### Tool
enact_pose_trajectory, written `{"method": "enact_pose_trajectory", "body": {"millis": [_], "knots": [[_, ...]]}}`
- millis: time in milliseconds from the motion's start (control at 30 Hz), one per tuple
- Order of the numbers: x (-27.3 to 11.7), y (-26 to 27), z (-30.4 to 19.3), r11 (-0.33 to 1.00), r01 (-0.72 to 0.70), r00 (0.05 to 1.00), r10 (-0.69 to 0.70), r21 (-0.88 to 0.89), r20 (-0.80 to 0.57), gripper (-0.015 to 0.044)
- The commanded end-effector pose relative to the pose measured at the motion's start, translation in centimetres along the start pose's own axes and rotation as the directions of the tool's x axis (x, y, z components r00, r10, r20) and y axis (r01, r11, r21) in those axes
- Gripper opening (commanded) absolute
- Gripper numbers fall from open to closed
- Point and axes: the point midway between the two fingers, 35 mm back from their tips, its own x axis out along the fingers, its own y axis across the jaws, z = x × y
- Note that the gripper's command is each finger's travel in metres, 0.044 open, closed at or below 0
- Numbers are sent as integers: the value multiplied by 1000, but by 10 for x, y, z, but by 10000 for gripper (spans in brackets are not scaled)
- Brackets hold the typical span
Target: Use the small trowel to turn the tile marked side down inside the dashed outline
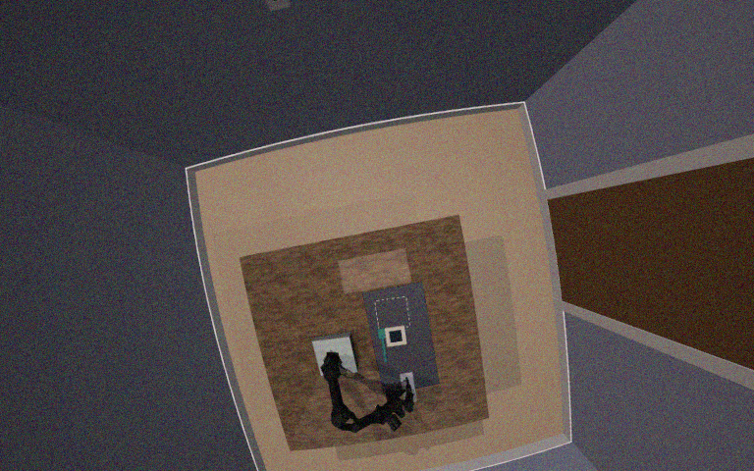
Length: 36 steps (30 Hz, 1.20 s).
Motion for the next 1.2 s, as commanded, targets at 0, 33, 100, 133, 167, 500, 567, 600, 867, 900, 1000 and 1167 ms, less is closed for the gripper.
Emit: {"method": "enact_pose_trajectory", "body": {"millis": [0, 33, 100, 133, 167, 500, 567, 600, 867, 900, 1000, 1167], "knots": [[8, 1, 2, 1000, 0, 1000, 0, 2, 6, 300], [9, 1, 2, 1000, 0, 1000, 0, 2, 6, 300], [13, 1, 2, 1000, 0, 1000, 0, 2, 6, 300], [14, 1, 2, 1000, 0, 1000, 0, 2, 6, 300], [16, 1, 2, 1000, 0, 1000, 0, 2, 6, 300], [32, 0, 1, 1000, -2, 1000, 2, 2, 6, 300], [34, 0, 1, 1000, -2, 1000, 2, 2, 6, 300], [35, 0, 1, 1000, -2, 1000, 2, 2, 6, 300], [35, 0, 1, 1000, -2, 1000, 2, 2, 6, 129], [35, 0, 1, 1000, -2, 1000, 2, 2, 6, 122], [35, 0, 1, 1000, -2, 1000, 2, 2, 6, 103], [35, 0, 1, 1000, -2, 1000, 2, 2, 6, 69]]}}
